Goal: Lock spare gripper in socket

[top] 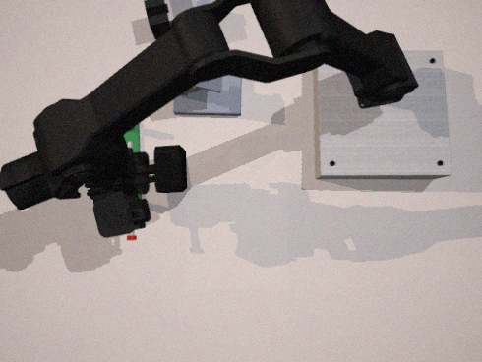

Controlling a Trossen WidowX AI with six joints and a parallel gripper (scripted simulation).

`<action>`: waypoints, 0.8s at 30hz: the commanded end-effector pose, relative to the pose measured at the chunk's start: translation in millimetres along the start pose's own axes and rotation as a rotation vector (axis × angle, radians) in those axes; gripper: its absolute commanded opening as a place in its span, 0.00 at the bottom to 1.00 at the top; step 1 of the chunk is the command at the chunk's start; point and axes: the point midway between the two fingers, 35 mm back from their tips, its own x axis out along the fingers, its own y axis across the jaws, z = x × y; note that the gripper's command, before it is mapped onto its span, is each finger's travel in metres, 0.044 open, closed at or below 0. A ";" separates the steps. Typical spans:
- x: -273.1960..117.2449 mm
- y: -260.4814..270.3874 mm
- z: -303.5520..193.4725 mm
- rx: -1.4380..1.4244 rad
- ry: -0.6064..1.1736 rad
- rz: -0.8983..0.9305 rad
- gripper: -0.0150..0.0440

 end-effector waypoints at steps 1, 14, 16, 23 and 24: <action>-10.3 -0.2 1.1 0.000 -0.001 -0.004 0.25; -6.5 1.6 -2.1 -0.001 0.003 0.009 0.25; -8.4 -0.1 -7.6 -0.001 0.004 0.009 0.25; -15.8 -5.6 -29.0 0.000 0.005 0.008 0.25; -16.8 -6.3 -32.1 0.000 0.005 0.008 0.25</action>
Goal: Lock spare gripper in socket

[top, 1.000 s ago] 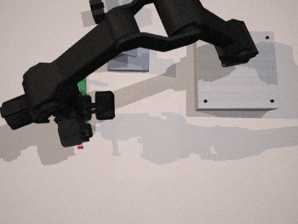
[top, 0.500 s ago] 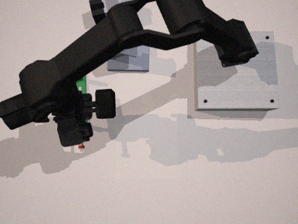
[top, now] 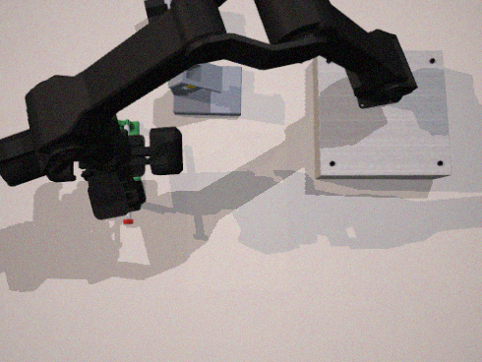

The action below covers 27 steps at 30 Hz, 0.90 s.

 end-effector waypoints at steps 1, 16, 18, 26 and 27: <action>-8.0 -4.7 -12.1 -0.001 -0.003 -0.010 0.25; -8.0 -8.6 -32.7 -0.001 0.000 -0.006 0.25; -4.8 -8.8 -33.0 -0.001 0.001 -0.004 0.25; 6.5 -9.6 -33.9 -0.001 0.001 -0.004 0.25; 8.0 -9.8 -34.0 -0.001 0.001 -0.004 0.25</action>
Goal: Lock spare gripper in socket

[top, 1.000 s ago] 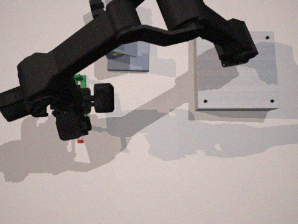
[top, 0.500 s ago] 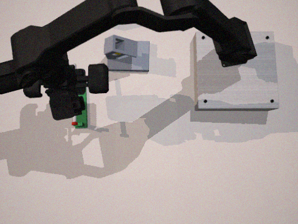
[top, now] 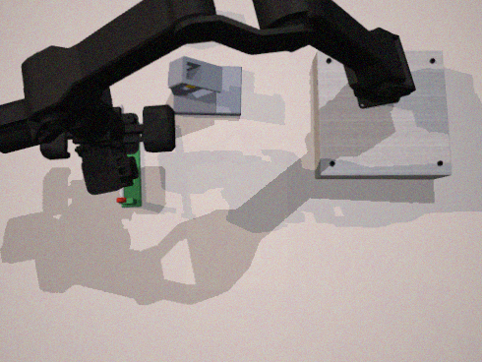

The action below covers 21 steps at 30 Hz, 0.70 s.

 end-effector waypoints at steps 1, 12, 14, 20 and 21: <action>6.9 0.1 -0.9 -0.003 0.001 0.001 0.25; 19.4 -0.6 -1.8 -0.003 0.000 -0.003 0.25; 21.2 -0.4 -2.0 -0.003 0.000 -0.004 0.25; 21.7 -0.3 -2.0 -0.003 0.000 -0.004 0.25; 22.5 -0.1 -2.1 -0.004 0.000 -0.004 0.25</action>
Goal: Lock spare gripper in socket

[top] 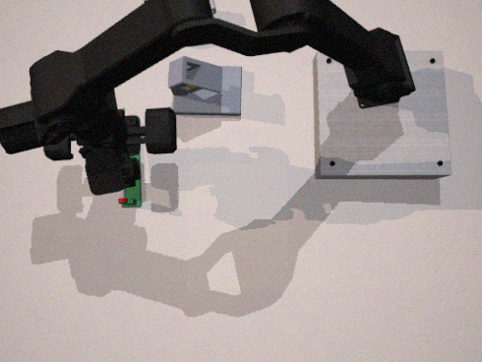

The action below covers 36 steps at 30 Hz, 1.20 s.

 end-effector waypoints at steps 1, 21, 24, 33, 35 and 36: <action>6.5 0.9 -0.8 -0.005 0.001 0.002 0.25; 6.8 1.0 -0.8 -0.005 0.001 0.001 0.25; 6.8 1.0 -0.8 -0.005 0.001 0.001 0.25; 1.8 0.0 -0.1 -0.001 -0.001 -0.006 0.25; 1.8 0.0 -0.1 -0.001 -0.001 -0.006 0.25; 1.8 0.0 -0.1 -0.001 -0.001 -0.006 0.25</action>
